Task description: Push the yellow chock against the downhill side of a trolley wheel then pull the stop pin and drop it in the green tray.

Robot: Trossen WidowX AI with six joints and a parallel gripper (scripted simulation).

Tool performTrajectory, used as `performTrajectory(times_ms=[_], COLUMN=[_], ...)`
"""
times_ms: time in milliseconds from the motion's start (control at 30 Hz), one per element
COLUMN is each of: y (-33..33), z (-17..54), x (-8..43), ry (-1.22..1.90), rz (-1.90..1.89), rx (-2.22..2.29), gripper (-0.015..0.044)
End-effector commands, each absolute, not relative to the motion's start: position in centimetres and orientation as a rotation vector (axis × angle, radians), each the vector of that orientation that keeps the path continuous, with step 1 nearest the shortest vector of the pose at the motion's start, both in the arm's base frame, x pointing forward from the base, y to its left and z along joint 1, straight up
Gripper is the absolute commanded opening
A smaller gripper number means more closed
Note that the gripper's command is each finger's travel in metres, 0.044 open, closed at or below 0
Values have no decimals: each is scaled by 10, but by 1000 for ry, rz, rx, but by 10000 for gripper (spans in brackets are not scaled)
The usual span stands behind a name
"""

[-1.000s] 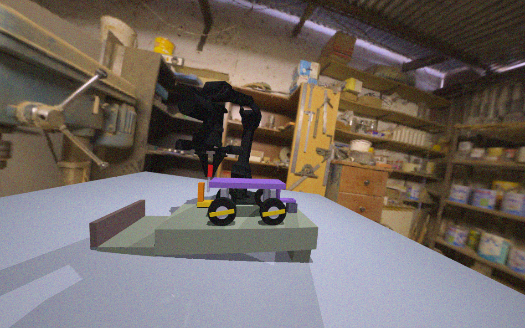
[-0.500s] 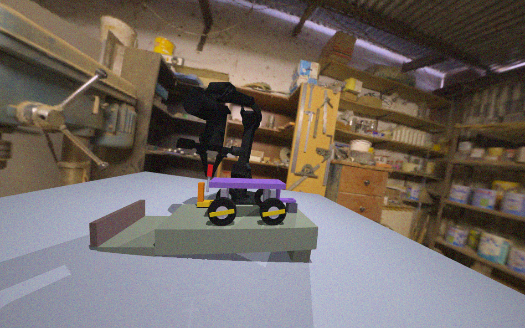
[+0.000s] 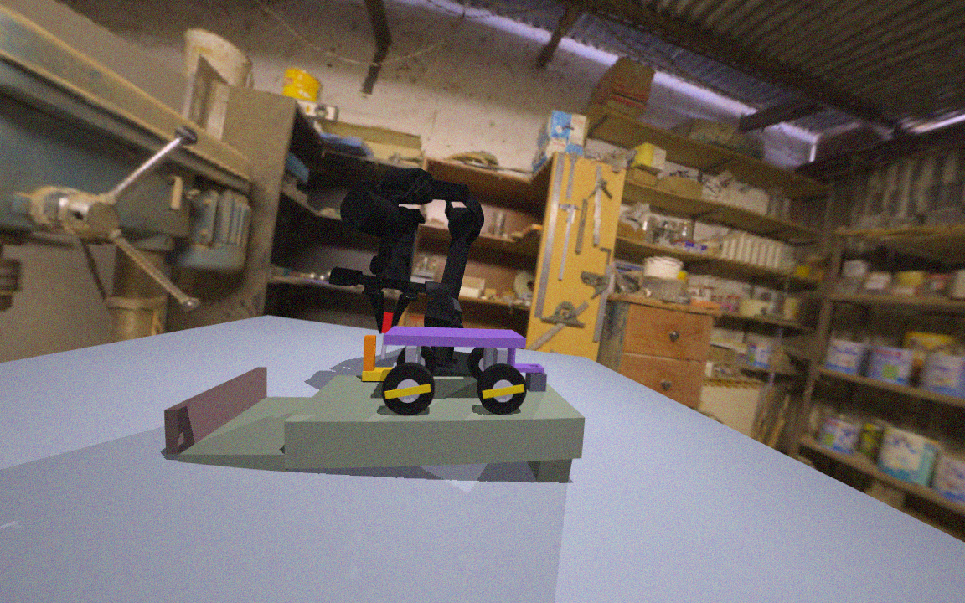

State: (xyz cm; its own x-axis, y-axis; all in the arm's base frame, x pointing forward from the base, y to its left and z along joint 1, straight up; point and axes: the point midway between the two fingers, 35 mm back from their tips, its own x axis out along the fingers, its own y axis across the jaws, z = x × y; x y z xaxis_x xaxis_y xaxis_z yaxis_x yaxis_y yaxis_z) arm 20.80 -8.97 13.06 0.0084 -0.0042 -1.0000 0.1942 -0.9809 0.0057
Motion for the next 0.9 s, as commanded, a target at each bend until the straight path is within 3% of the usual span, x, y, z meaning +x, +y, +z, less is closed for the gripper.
performTrajectory(times_ms=[0, 867], y=[-91, -119], z=[129, 67], x=[206, 212], ry=[172, -3], rz=[-2095, -2001], rx=[2127, 2067], gripper=[0, 0])
